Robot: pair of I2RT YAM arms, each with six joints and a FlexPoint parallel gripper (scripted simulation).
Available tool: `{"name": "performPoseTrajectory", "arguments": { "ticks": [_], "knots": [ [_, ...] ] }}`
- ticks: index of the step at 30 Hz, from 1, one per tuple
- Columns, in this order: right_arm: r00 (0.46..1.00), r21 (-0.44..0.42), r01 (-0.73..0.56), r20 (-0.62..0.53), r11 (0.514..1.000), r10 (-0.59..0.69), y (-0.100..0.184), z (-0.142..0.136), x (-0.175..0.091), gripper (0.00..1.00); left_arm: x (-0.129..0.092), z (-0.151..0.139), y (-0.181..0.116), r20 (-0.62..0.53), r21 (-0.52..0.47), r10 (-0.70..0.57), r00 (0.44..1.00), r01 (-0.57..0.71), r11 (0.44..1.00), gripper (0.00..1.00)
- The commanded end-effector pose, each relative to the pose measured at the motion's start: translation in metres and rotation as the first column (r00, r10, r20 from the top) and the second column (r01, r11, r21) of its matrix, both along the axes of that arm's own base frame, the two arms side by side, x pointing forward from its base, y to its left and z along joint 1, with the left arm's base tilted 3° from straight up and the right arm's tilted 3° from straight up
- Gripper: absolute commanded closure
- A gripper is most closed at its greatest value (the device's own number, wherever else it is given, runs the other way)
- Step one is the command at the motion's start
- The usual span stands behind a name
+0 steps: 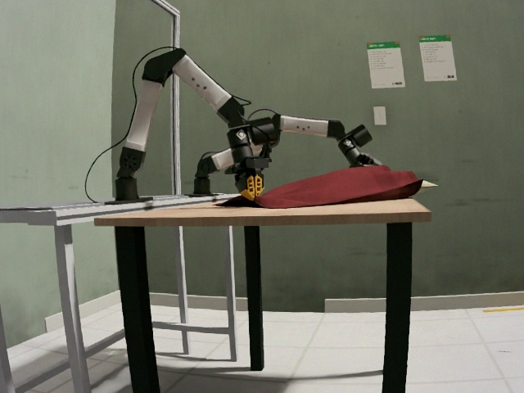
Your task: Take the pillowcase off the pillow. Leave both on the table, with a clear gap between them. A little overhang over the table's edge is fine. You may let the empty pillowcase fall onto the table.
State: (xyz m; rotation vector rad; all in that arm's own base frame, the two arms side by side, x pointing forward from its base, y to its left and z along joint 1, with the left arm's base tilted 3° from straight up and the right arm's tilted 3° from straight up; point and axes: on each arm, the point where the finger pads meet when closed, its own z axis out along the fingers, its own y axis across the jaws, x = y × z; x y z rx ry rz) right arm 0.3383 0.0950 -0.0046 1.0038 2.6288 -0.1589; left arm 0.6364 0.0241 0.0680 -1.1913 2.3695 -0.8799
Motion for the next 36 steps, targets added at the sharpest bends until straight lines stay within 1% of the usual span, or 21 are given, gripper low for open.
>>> {"name": "performPoseTrajectory", "arguments": {
  "ticks": [1,2,3,4,5,9,10,14,15,16,18,19,20,21,22,25,27,29,35,36],
  "knots": [
    [1.0,0.005,-0.008,0.016,1.0,0.008,0.006,0.013,0.002,1.0,-0.002,0.012,0.002,0.015,0.004,0.002,1.0,-0.002,1.0,1.0],
    [1.0,-0.013,-0.008,-0.023,1.0,0.008,0.002,0.002,-0.005,1.0,-0.002,0.012,0.002,0.015,0.004,0.002,1.0,-0.002,1.0,1.0],
    [1.0,-0.016,-0.009,-0.03,1.0,0.008,0.003,-0.002,-0.005,1.0,-0.002,0.012,0.002,0.015,0.004,0.002,1.0,-0.002,1.0,1.0],
    [1.0,-0.001,-0.007,0.018,1.0,0.007,0.006,0.014,0.004,1.0,-0.002,0.012,0.002,0.015,0.004,0.002,1.0,-0.002,1.0,1.0],
    [1.0,0.006,-0.007,0.028,1.0,0.007,0.006,0.019,0.004,1.0,-0.002,0.012,0.002,0.015,0.004,0.002,1.0,-0.002,1.0,1.0],
    [1.0,0.003,-0.008,0.017,1.0,0.008,0.006,0.019,0.003,1.0,-0.002,0.012,0.002,0.015,0.004,0.002,1.0,-0.002,1.0,1.0],
    [0.999,0.005,-0.008,0.032,1.0,0.007,0.007,0.024,0.005,1.0,-0.002,0.012,0.002,0.015,0.004,0.002,1.0,-0.002,1.0,1.0],
    [0.999,0.009,-0.008,0.035,1.0,0.008,0.008,0.028,0.006,1.0,-0.002,0.012,0.002,0.015,0.004,0.002,1.0,-0.002,1.0,1.0],
    [1.0,0.004,-0.009,0.023,1.0,0.009,0.007,0.024,0.005,1.0,-0.002,0.012,0.002,0.015,0.004,0.002,1.0,-0.002,1.0,1.0],
    [0.999,0.009,-0.008,0.042,1.0,0.008,0.008,0.031,0.007,1.0,-0.002,0.012,0.002,0.015,0.004,0.002,1.0,-0.002,1.0,1.0],
    [0.999,0.009,-0.008,0.042,1.0,0.008,0.008,0.031,0.007,1.0,-0.002,0.012,0.002,0.015,0.004,0.002,1.0,-0.002,1.0,1.0],
    [1.0,-0.004,-0.006,0.002,1.0,0.006,0.004,0.019,0.001,1.0,-0.002,0.012,0.002,0.015,0.004,0.002,1.0,-0.002,1.0,1.0],
    [1.0,-0.001,-0.01,0.008,1.0,0.01,0.008,0.021,0.005,1.0,-0.002,0.012,0.002,0.015,0.004,0.002,1.0,-0.002,1.0,1.0],
    [0.999,0.009,-0.009,0.037,1.0,0.008,0.009,0.032,0.007,1.0,-0.002,0.012,0.002,0.015,0.004,0.002,1.0,-0.002,1.0,1.0],
    [0.999,0.014,-0.009,0.048,1.0,0.008,0.009,0.037,0.008,1.0,-0.002,0.012,0.002,0.015,0.004,0.002,1.0,-0.002,1.0,1.0],
    [0.999,0.008,-0.009,0.038,1.0,0.008,0.009,0.035,0.007,1.0,-0.002,0.012,0.002,0.015,0.004,0.002,1.0,-0.002,1.0,1.0],
    [0.999,0.012,-0.009,0.051,1.0,0.008,0.009,0.041,0.009,1.0,-0.002,0.012,0.002,0.015,0.004,0.002,1.0,-0.002,1.0,1.0],
    [0.999,0.006,-0.009,0.031,1.0,0.009,0.008,0.036,0.006,1.0,-0.002,0.012,0.002,0.015,0.004,0.002,1.0,-0.002,1.0,1.0],
    [0.999,0.011,-0.01,0.049,1.0,0.009,0.009,0.042,0.009,1.0,-0.002,0.012,0.002,0.015,0.004,0.002,1.0,-0.002,1.0,1.0],
    [1.0,0.002,-0.005,0.025,1.0,0.005,0.005,0.034,0.005,1.0,-0.002,0.012,0.002,0.015,0.004,0.002,1.0,-0.002,1.0,1.0]
  ]
}}
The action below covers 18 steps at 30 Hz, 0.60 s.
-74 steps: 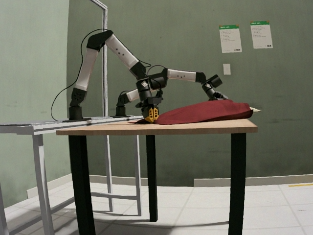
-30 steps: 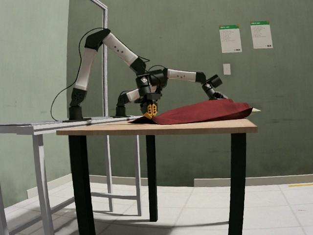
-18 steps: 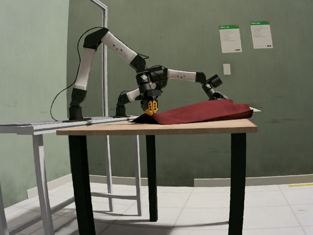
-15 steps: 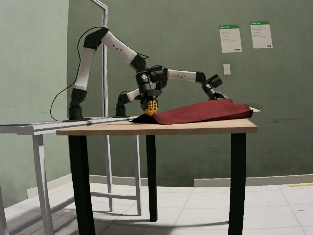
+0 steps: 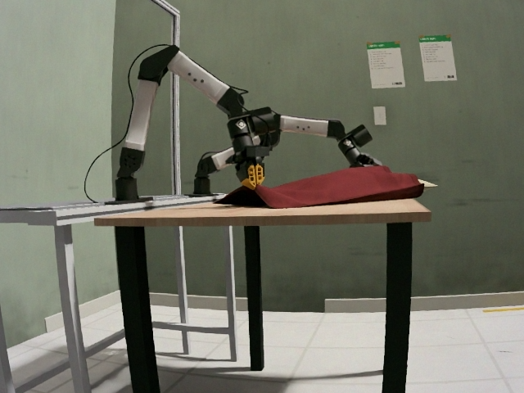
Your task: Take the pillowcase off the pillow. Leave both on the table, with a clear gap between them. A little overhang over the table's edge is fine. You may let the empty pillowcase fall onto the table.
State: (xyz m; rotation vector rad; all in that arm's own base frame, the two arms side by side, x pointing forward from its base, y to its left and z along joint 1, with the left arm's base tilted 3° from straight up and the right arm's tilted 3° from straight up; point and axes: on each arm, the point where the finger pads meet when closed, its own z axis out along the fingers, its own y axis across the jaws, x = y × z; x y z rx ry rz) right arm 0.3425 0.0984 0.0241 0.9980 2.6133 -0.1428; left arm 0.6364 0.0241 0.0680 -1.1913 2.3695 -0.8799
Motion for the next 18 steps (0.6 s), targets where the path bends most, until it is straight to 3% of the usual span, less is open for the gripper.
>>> {"name": "performPoseTrajectory", "arguments": {
  "ticks": [1,14,18],
  "knots": [
    [1.0,0.006,-0.006,0.025,1.0,0.005,0.006,0.011,0.006,1.0,-0.002,0.012,0.002,0.015,0.004,0.002,1.0,-0.002,1.0,1.0],
    [0.999,0.01,-0.005,0.036,1.0,0.005,0.007,0.044,0.005,1.0,-0.002,0.012,0.002,0.015,0.004,0.002,1.0,-0.002,1.0,1.0],
    [1.0,-0.007,-0.005,0.002,1.0,0.005,0.006,0.035,0.003,1.0,-0.002,0.012,0.002,0.015,0.004,0.002,1.0,-0.002,1.0,1.0]
  ]
}}
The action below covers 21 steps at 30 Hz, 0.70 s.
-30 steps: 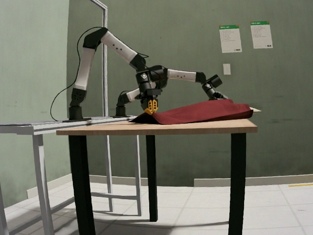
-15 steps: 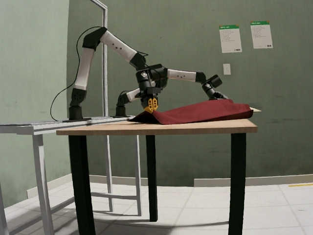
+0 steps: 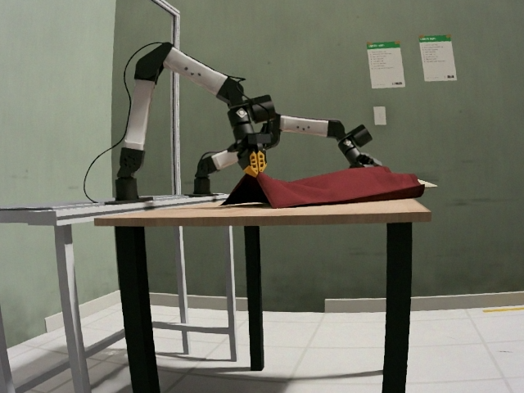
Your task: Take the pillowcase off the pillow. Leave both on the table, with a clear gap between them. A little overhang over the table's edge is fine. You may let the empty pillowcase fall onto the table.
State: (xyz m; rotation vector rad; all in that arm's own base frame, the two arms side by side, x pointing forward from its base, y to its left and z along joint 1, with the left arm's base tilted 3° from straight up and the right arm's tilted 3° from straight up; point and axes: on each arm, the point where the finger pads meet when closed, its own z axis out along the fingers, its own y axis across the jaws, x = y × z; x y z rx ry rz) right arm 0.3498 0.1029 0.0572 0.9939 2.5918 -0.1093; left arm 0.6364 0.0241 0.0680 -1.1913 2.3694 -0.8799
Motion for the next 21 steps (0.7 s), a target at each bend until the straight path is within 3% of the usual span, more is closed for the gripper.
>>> {"name": "performPoseTrajectory", "arguments": {
  "ticks": [1,13,16,17,21],
  "knots": [
    [1.0,-0.006,-0.003,0.004,1.0,0.003,0.002,0.017,-0.003,1.0,-0.002,0.012,0.002,0.015,0.004,0.002,1.0,-0.002,1.0,1.0],
    [1.0,-0.007,0.0,0.003,1.0,0.0,0.001,0.048,-0.004,1.0,-0.002,0.012,0.002,0.015,0.004,0.002,1.0,-0.002,1.0,1.0],
    [1.0,-0.022,0.006,-0.027,1.0,-0.006,-0.001,0.04,-0.005,1.0,-0.003,0.003,0.002,-0.001,0.002,0.003,1.0,-0.003,1.0,1.0],
    [0.999,-0.027,0.004,-0.038,1.0,-0.005,-0.001,0.038,-0.005,1.0,-0.002,0.012,0.003,0.014,0.008,0.005,1.0,-0.005,1.0,1.0],
    [1.0,-0.009,-0.002,0.001,1.0,0.002,0.002,0.063,-0.005,1.0,-0.002,0.012,0.003,0.014,0.008,0.005,1.0,-0.005,1.0,1.0]
  ]
}}
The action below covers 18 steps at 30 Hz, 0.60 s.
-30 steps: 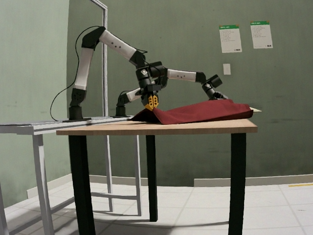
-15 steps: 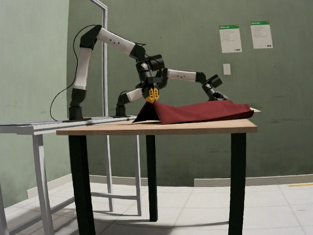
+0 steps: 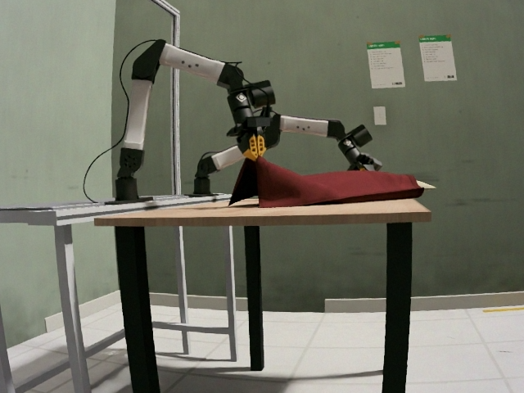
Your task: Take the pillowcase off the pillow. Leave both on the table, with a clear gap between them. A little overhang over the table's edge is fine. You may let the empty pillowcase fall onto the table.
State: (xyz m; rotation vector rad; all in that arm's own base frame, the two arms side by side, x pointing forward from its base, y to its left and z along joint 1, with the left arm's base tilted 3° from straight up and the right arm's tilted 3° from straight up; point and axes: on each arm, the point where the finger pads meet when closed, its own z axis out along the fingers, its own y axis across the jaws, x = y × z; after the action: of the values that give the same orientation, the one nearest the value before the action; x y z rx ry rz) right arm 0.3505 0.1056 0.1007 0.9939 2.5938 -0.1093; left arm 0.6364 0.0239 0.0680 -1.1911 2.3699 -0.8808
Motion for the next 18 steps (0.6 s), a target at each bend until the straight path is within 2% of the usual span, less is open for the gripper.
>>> {"name": "performPoseTrajectory", "arguments": {
  "ticks": [1,11,13,18],
  "knots": [
    [1.0,-0.01,0.005,0.0,1.0,-0.005,-0.003,0.021,-0.006,1.0,-0.002,0.012,0.003,0.014,0.009,0.006,1.0,-0.006,1.0,1.0],
    [1.0,-0.015,0.01,-0.008,1.0,-0.01,-0.005,0.037,-0.007,1.0,-0.002,0.012,0.003,0.015,0.009,0.006,1.0,-0.006,1.0,1.0],
    [0.998,-0.042,0.013,-0.064,0.999,-0.016,-0.009,0.018,-0.012,1.0,-0.002,0.012,0.003,0.015,0.009,0.006,1.0,-0.006,1.0,1.0],
    [0.998,-0.041,0.013,-0.061,0.999,-0.015,-0.01,0.019,-0.013,1.0,-0.002,0.012,0.003,0.015,0.009,0.006,1.0,-0.006,1.0,1.0]
  ]
}}
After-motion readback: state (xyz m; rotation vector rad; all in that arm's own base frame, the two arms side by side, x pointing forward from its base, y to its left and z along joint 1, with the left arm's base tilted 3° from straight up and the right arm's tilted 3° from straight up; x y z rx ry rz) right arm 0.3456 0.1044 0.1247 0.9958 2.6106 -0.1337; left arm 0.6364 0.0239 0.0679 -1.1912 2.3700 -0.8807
